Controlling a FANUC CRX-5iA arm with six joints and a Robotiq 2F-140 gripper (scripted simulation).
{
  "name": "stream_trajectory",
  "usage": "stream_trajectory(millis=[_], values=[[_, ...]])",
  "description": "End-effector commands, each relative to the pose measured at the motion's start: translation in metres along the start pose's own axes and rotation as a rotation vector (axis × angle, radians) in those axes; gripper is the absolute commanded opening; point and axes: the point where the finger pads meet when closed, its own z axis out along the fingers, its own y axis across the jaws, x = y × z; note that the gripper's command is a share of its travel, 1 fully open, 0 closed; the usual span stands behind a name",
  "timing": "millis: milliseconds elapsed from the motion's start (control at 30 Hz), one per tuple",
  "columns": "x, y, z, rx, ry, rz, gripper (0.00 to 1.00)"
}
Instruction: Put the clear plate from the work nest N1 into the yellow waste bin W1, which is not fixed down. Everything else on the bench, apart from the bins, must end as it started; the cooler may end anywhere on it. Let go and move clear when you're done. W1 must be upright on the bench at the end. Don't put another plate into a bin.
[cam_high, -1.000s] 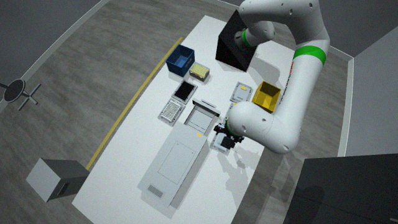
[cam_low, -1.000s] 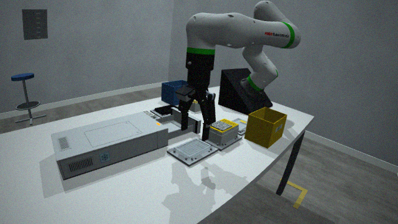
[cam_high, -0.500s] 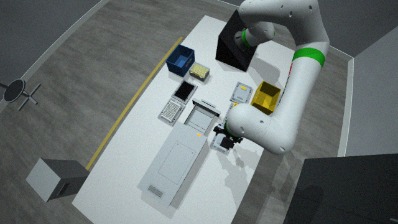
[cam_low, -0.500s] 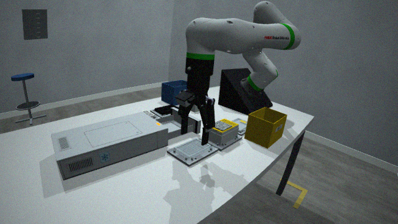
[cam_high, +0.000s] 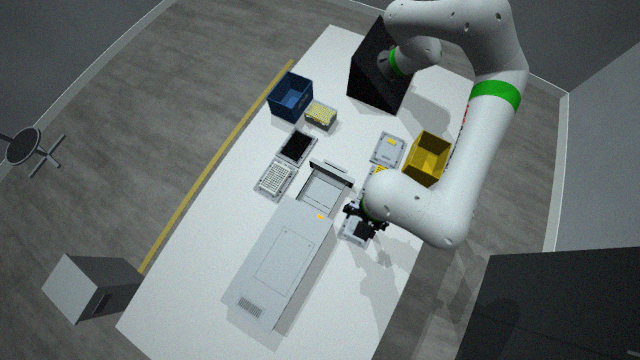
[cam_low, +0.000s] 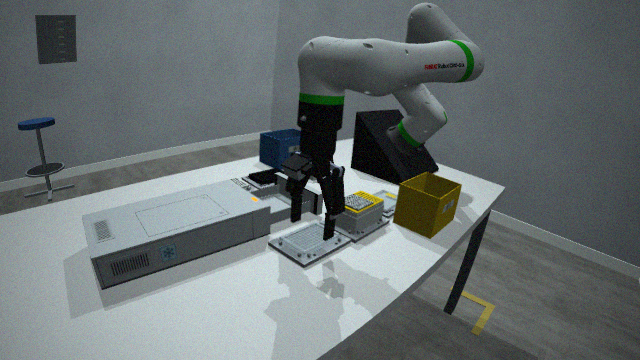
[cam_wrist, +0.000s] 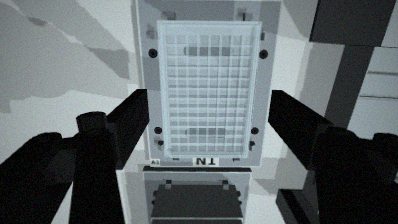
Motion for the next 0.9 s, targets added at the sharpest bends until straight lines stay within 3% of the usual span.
stream_trajectory(millis=[0, 867], values=[[0.001, 0.000, 0.004, 0.000, 0.002, 0.000, 0.70], [0.001, 0.000, 0.026, 0.000, 0.002, 0.000, 0.70]])
